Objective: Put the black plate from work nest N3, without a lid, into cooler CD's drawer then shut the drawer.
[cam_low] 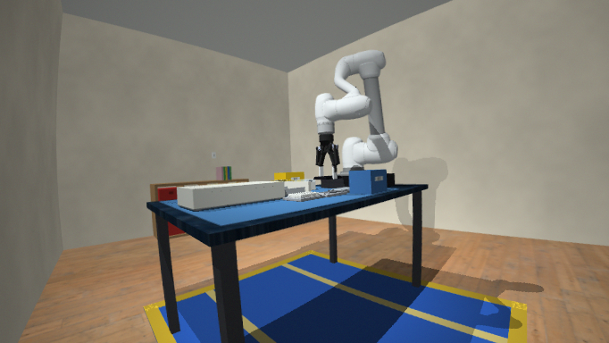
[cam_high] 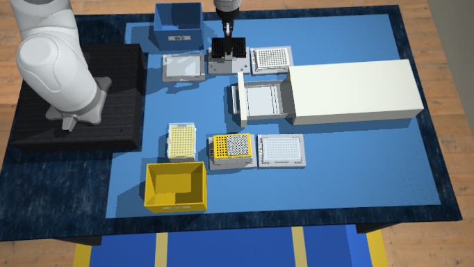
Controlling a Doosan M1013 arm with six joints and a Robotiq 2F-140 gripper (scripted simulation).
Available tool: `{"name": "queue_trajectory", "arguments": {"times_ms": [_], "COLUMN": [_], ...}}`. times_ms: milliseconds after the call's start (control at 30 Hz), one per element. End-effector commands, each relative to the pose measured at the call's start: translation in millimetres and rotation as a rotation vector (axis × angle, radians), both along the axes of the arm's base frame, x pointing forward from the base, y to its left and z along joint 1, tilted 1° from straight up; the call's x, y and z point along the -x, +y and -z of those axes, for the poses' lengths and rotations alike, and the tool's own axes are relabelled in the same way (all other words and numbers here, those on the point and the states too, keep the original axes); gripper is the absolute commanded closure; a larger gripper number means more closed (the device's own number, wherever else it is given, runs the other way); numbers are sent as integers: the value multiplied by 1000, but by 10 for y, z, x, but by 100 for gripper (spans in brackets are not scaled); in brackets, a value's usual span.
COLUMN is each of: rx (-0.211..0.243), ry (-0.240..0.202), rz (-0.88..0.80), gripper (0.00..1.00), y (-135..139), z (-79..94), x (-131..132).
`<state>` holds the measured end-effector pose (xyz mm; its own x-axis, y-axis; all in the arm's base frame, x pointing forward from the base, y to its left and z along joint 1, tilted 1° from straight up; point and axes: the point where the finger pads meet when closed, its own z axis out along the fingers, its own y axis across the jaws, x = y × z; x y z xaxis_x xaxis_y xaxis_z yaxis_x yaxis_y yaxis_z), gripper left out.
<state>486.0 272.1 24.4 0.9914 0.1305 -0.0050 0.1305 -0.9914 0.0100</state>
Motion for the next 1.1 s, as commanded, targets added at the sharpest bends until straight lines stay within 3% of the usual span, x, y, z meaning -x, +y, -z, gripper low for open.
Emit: {"name": "queue_trajectory", "arguments": {"times_ms": [0,1067], "rx": [0,0], "ry": [0,0], "rz": [0,0], "gripper": [100,100], "y": [0,4], "z": [-19,-405], "x": [0,-1]}}
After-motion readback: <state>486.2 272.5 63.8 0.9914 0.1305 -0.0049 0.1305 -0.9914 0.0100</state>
